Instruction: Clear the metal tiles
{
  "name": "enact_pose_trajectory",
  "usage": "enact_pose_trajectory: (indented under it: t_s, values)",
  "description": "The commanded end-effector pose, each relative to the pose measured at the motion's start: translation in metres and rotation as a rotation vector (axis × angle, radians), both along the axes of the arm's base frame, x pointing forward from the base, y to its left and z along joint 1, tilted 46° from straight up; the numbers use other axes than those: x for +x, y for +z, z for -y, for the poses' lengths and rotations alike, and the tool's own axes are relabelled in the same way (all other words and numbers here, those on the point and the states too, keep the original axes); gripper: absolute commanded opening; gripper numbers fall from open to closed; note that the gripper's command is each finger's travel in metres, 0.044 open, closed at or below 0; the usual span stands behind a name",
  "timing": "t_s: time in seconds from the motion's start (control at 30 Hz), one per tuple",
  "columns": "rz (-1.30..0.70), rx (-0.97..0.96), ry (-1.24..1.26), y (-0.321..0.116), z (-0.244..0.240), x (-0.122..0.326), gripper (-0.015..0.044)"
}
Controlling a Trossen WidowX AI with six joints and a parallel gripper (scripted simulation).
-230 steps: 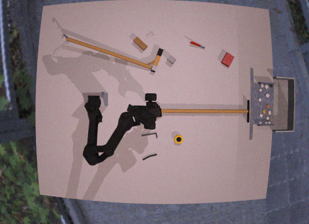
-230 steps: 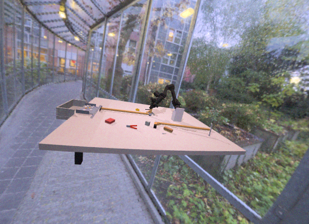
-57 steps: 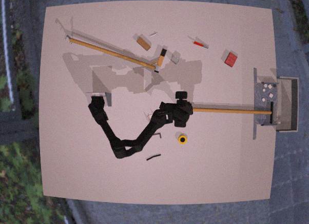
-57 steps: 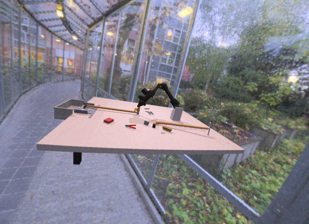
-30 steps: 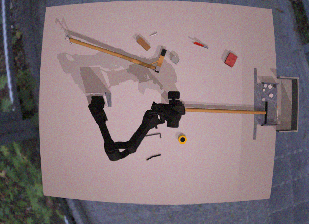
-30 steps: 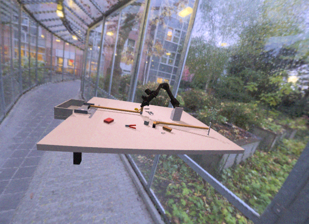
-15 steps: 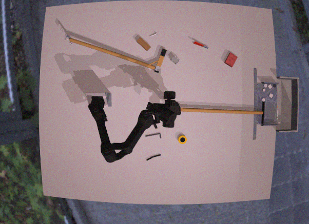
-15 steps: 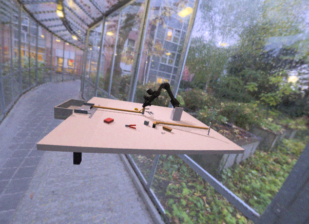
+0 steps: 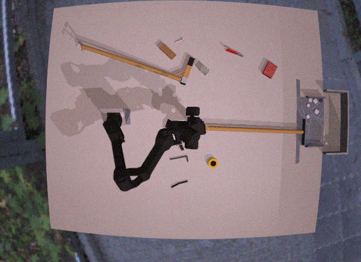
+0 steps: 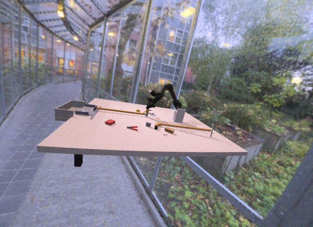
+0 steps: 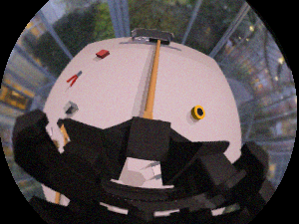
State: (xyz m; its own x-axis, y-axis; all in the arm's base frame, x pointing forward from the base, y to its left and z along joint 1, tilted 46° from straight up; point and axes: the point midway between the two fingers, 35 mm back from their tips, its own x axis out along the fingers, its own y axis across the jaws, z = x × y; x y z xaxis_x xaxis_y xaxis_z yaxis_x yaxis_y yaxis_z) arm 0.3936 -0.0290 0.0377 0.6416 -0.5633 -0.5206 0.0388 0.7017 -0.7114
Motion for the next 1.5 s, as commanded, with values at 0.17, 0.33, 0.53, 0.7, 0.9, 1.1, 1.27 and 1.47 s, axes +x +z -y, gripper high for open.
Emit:
enact_pose_trajectory:
  t_s: [0.17, 0.33, 0.53, 0.7, 0.9, 1.1, 1.27, 1.47]
  values:
    - [0.011, 0.003, 0.001, 0.001, 0.000, -0.014, 0.0000]
    - [0.011, 0.003, 0.002, 0.000, 0.000, -0.022, 0.0000]
    - [0.011, 0.003, 0.002, -0.001, 0.001, -0.032, 0.0000]
    - [0.011, 0.003, 0.003, -0.002, 0.002, -0.040, 0.0000]
    - [0.011, 0.003, 0.003, -0.003, 0.002, -0.050, 0.0000]
    - [0.011, 0.003, 0.004, -0.005, 0.003, -0.060, 0.0000]
    - [0.011, 0.003, 0.005, -0.006, 0.004, -0.068, 0.0000]
    - [0.002, 0.000, 0.005, -0.007, 0.005, -0.063, 0.0157]
